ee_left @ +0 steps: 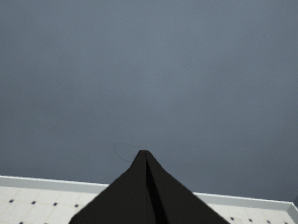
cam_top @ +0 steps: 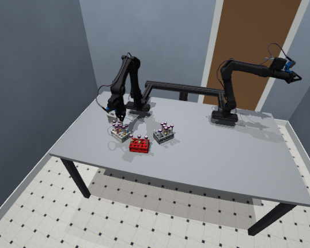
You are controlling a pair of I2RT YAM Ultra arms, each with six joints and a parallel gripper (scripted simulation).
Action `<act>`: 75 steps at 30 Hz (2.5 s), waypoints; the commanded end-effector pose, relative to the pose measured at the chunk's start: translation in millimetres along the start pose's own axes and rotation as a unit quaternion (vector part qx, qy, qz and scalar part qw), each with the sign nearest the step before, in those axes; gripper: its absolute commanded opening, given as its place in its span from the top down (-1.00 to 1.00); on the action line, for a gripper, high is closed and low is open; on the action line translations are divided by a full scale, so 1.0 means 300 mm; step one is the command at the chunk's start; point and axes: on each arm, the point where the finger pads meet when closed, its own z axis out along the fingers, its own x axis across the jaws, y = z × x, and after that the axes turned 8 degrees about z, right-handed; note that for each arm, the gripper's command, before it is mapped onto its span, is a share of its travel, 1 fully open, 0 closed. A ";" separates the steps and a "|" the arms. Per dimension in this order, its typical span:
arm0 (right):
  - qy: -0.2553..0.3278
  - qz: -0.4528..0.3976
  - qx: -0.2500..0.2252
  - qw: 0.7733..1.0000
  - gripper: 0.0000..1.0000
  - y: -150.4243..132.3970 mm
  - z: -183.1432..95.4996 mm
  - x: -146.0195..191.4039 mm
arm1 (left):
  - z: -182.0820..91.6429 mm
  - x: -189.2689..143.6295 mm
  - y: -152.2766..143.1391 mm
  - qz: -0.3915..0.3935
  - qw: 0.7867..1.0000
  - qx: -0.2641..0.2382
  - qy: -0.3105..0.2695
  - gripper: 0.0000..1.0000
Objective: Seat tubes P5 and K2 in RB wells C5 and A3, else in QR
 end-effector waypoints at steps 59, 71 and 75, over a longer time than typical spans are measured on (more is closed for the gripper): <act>-0.006 -0.002 -0.002 1.000 1.00 -0.014 0.097 -0.023 | -0.036 0.017 0.087 0.003 1.000 -0.029 0.004 1.00; -0.009 -0.003 -0.001 1.000 1.00 -0.016 0.116 -0.028 | -0.036 0.017 0.087 0.003 1.000 -0.029 0.004 1.00; -0.012 -0.003 -0.001 1.000 1.00 -0.018 0.115 -0.033 | -0.036 0.017 0.087 0.003 1.000 -0.029 0.004 1.00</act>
